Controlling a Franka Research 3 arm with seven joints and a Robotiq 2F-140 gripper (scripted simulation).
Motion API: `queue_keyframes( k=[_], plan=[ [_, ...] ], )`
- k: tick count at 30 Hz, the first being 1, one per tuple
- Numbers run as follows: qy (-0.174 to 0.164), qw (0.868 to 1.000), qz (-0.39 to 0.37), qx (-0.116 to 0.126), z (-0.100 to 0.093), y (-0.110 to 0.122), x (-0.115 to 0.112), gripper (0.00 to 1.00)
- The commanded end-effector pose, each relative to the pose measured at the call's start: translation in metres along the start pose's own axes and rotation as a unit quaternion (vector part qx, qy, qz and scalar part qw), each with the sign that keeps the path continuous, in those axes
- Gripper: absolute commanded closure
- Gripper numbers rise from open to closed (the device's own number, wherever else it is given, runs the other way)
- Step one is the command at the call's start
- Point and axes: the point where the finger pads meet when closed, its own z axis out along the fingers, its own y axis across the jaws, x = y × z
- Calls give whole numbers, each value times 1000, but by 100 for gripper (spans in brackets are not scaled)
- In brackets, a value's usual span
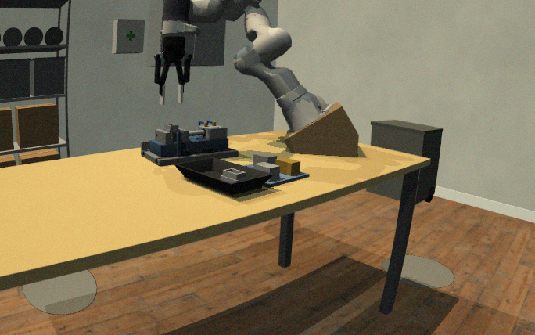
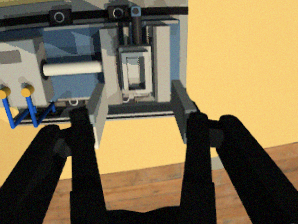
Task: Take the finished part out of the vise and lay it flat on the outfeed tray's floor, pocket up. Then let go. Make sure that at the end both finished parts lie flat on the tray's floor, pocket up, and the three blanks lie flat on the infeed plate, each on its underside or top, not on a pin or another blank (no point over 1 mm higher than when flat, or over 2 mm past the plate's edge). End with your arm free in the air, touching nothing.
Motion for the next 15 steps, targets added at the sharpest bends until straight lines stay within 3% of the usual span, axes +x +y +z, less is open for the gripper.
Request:
queue_keyframes(
  k=[1, 15],
  plan=[
    [1, 1000, -2, 3, 1, -2, 0, 60],
    [1, 1000, -2, 3, 9, -2, 0, 60]
  ],
)
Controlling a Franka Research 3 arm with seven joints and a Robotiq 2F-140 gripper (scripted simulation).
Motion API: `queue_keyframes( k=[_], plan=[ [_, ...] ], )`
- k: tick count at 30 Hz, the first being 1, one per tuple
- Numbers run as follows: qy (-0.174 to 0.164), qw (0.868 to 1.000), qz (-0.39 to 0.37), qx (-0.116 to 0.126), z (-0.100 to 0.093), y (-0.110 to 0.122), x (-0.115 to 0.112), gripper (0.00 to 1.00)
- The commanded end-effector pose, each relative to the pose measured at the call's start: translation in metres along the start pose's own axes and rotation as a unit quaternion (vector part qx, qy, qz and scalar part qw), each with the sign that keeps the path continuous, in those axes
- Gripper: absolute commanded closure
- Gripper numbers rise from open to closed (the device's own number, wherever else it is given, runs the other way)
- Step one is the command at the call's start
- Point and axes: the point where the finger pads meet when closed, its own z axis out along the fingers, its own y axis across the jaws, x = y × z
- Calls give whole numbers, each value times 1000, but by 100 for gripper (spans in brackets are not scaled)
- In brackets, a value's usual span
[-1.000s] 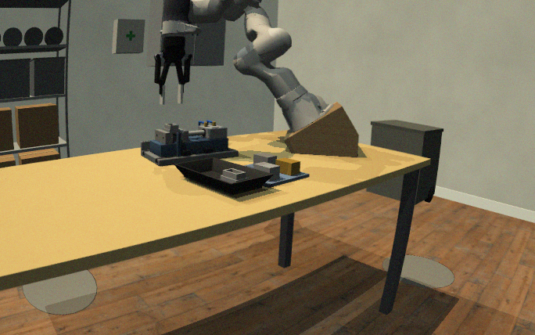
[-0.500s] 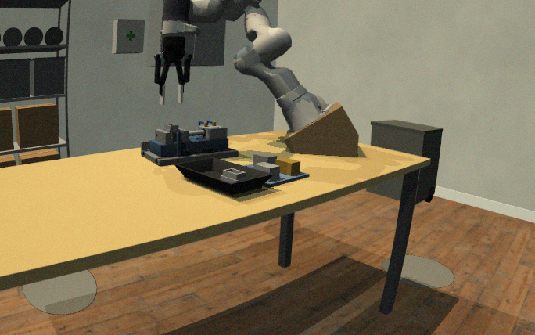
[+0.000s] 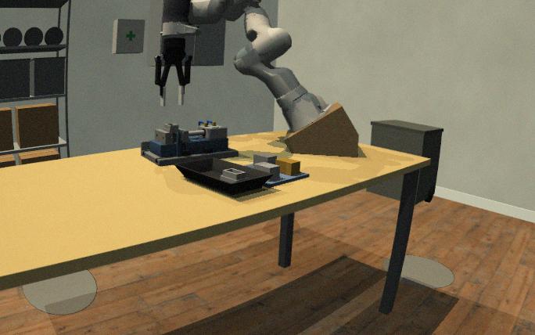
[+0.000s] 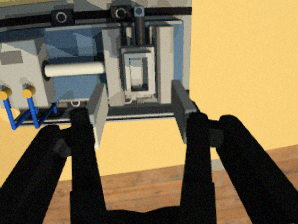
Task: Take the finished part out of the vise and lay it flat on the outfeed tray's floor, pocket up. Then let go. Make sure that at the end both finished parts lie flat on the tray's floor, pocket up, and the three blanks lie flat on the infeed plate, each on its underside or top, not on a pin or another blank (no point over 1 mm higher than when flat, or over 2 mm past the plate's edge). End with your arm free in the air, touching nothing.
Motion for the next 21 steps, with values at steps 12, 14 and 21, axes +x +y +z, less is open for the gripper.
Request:
queue_keyframes(
  k=[12, 14, 21],
  plan=[
    [0, 1000, -2, -1, 20, 1, 0, 60],
    [0, 1000, -2, -1, 24, 1, 0, 60],
    [0, 1000, -2, -1, 36, 1, 0, 60]
  ],
)
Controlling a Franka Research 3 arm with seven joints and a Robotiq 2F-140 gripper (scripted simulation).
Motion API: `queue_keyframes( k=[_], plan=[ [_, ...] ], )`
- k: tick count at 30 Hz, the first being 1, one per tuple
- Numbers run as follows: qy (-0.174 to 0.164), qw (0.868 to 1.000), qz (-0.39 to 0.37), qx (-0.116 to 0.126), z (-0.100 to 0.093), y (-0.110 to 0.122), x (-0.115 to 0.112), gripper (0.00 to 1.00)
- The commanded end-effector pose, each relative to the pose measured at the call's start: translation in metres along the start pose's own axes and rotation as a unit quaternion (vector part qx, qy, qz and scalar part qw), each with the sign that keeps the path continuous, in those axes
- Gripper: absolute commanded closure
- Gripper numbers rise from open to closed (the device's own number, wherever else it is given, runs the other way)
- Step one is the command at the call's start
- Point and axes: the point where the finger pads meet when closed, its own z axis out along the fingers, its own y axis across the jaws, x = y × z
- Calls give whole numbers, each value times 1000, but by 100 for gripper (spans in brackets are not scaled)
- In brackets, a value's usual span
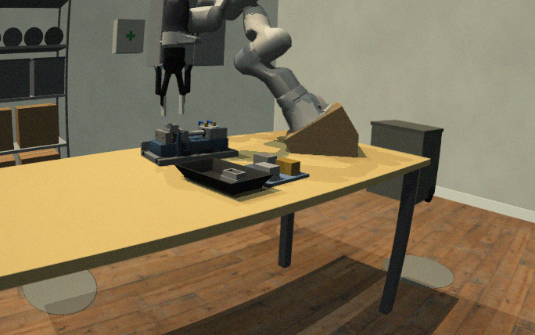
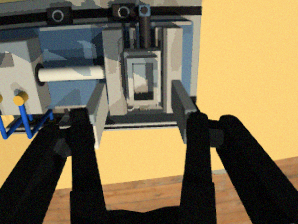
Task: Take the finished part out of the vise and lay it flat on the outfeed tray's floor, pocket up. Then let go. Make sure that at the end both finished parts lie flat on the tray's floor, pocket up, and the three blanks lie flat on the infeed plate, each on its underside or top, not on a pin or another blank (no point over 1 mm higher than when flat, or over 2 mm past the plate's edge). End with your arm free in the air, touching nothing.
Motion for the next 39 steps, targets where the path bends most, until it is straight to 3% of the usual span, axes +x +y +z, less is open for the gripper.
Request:
queue_keyframes(
  k=[1, 16, 39],
  plan=[
    [2, 1000, 4, -7, 3, 4, 1, 60],
    [2, 1000, 4, -7, 23, 4, 1, 60],
    [2, 1000, 4, -7, 26, 4, 1, 60]
  ],
)
